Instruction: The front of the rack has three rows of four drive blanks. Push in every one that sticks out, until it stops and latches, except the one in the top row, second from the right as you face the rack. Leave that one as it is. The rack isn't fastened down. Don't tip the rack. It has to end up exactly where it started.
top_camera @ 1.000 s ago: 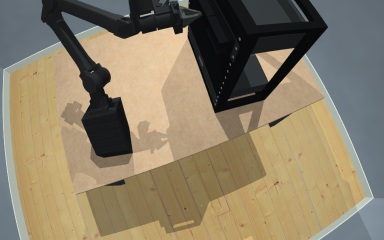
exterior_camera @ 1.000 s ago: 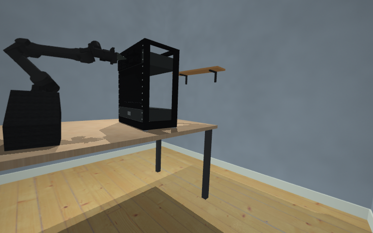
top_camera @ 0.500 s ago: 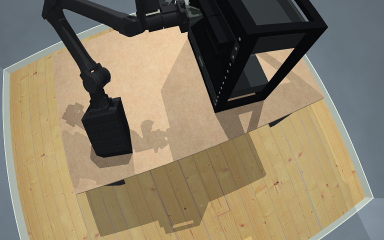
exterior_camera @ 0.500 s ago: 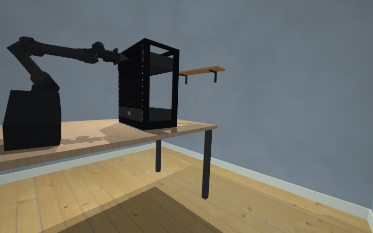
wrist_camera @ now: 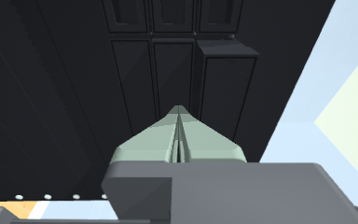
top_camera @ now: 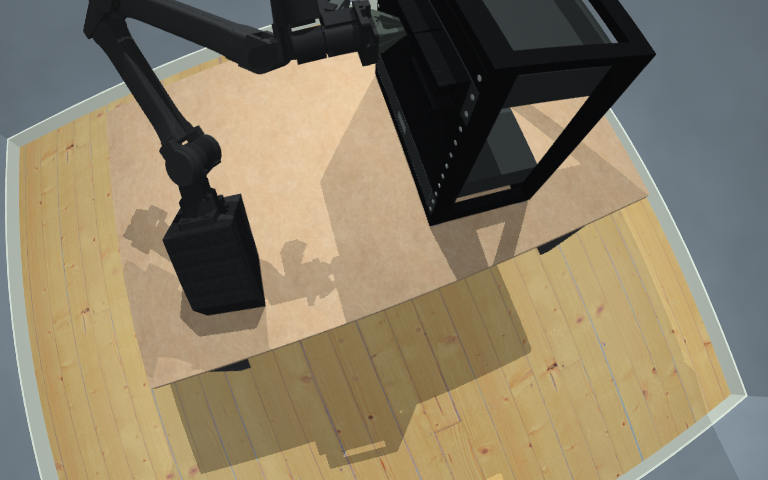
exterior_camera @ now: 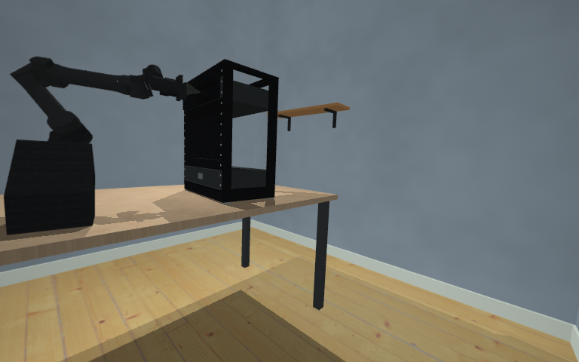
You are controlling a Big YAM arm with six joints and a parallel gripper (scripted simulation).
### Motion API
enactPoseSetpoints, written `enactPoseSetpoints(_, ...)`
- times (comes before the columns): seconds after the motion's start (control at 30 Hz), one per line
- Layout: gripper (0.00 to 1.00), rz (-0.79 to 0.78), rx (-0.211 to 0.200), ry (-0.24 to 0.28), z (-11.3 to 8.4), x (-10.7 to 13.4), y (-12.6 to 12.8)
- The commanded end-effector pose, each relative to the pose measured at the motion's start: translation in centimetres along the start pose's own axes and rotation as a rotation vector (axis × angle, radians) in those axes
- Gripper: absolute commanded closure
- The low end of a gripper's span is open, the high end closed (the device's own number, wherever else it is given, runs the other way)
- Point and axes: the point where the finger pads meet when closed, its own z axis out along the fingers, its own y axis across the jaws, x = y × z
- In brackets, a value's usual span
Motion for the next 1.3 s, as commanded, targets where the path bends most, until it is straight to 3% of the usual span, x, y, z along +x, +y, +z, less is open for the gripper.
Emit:
enactPoseSetpoints(0.0,1.0,-0.026,0.006,-0.045,2.5,-1.9,-1.3)
enactPoseSetpoints(0.37,1.0,-0.026,0.008,-0.045,3.5,-1.9,-0.9)
enactPoseSetpoints(1.27,1.0,-0.022,0.001,-0.043,3.5,-1.8,-0.7)
